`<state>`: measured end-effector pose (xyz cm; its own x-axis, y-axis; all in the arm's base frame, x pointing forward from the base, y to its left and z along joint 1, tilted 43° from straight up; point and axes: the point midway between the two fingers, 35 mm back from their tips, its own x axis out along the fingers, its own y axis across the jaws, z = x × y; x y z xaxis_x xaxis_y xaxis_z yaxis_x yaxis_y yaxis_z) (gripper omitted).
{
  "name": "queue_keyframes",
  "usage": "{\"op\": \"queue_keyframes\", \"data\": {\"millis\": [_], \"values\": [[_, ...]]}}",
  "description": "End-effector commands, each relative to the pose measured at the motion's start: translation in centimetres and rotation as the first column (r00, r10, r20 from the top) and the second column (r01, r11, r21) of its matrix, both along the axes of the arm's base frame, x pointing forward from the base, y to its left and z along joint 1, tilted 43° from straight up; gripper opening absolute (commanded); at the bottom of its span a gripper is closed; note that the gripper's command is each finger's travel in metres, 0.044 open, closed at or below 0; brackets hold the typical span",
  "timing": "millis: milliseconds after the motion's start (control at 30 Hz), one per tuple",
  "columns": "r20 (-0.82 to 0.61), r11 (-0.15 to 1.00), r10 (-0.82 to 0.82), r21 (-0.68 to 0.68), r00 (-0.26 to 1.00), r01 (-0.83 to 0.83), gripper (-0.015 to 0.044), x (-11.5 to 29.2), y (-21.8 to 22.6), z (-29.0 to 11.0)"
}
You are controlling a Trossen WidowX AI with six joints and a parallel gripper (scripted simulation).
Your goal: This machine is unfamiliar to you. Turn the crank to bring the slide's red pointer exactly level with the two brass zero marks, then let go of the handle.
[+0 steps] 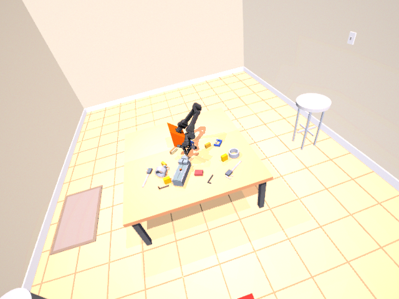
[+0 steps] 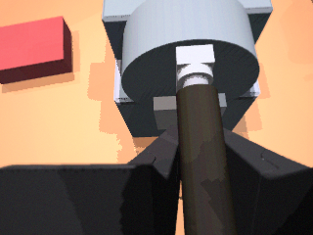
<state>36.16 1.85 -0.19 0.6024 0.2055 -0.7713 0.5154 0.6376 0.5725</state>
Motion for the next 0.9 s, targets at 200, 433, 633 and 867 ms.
{"op": "queue_keyframes", "data": {"millis": [200, 433, 633, 867], "values": [[0.019, 1.000, 0.016, 0.009, 1.000, -0.016, 0.0000, 0.49, 0.67, 0.55], [0.019, 1.000, 0.016, 0.009, 1.000, -0.016, 0.0000, 0.54, 0.77, 0.56], [0.020, 1.000, 0.016, 0.009, 1.000, -0.016, 0.0000, 0.60, 0.88, 0.58], [0.020, 1.000, 0.016, 0.009, 1.000, -0.016, 0.0000, 0.67, 1.03, 0.60]]}}
